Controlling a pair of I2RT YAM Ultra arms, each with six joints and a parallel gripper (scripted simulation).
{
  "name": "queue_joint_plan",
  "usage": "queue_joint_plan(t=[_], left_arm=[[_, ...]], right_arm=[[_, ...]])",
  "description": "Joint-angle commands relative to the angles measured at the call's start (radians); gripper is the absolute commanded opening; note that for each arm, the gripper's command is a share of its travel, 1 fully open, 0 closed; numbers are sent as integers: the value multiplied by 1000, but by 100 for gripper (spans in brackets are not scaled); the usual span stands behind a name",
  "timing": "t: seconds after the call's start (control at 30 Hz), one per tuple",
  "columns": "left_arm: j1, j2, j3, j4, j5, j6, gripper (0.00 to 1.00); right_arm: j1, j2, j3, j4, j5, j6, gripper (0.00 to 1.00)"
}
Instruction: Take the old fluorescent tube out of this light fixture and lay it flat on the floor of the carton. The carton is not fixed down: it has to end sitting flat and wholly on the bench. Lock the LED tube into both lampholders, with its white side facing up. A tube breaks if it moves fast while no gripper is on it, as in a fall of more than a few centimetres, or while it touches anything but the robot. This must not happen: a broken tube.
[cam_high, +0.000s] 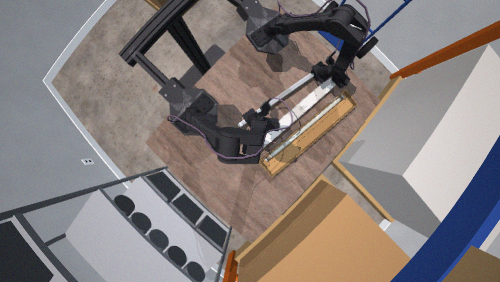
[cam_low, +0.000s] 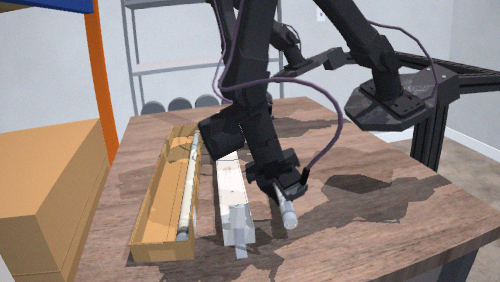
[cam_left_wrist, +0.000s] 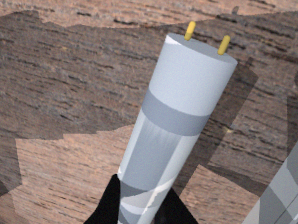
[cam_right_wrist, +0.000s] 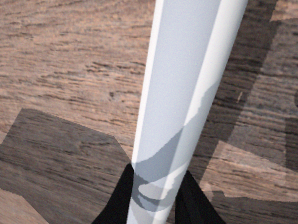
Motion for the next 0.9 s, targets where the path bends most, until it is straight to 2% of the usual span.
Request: queue_joint_plan(t=[0.0, 0.33, 0.43, 0.87], left_arm=[[15, -29, -26, 31, -10, 11, 11], [23, -60, -79, 107, 19, 26, 11], [22, -58, -77, 80, 0, 23, 11], [37, -106, -163, 224, 52, 50, 11]], right_arm=[[26, -33, -24, 18, 11, 13, 11], [49, -48, -58, 75, 51, 33, 11], [48, -47, -54, 54, 37, 25, 11], [87, -62, -111, 160, 114, 63, 11]])
